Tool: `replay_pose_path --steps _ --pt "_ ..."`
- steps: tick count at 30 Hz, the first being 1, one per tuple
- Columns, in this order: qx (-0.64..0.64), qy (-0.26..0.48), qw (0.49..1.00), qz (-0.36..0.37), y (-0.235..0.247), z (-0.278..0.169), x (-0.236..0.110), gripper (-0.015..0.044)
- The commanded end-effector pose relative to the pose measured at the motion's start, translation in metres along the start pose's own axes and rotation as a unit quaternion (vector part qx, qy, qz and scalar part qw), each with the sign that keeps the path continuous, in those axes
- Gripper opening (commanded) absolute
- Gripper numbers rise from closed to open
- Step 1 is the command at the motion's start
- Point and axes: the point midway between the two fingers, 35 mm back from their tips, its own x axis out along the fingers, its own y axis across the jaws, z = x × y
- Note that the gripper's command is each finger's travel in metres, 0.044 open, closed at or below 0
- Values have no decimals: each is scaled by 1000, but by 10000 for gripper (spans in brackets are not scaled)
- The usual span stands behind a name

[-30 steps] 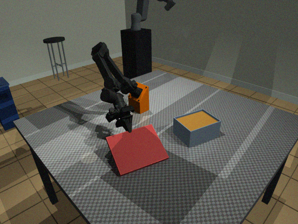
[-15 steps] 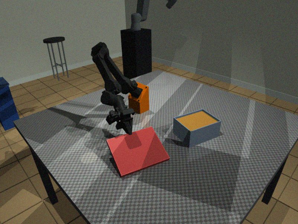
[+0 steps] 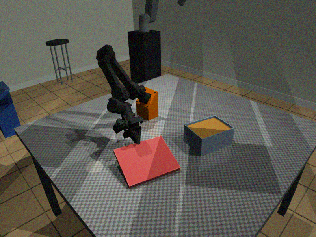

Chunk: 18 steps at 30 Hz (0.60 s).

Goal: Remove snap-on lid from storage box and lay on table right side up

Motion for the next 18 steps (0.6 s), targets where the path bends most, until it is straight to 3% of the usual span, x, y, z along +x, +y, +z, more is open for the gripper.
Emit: replay_pose_path --steps 1,5,7,13,18 --pt "-1 0 1000 -6 1 1 0 157" --pt "-1 0 1000 -6 1 1 0 263" --pt "-1 0 1000 -6 1 1 0 275" --pt "-1 0 1000 -6 -7 0 -9 433" --pt "-1 0 1000 -7 -13 0 -17 440"
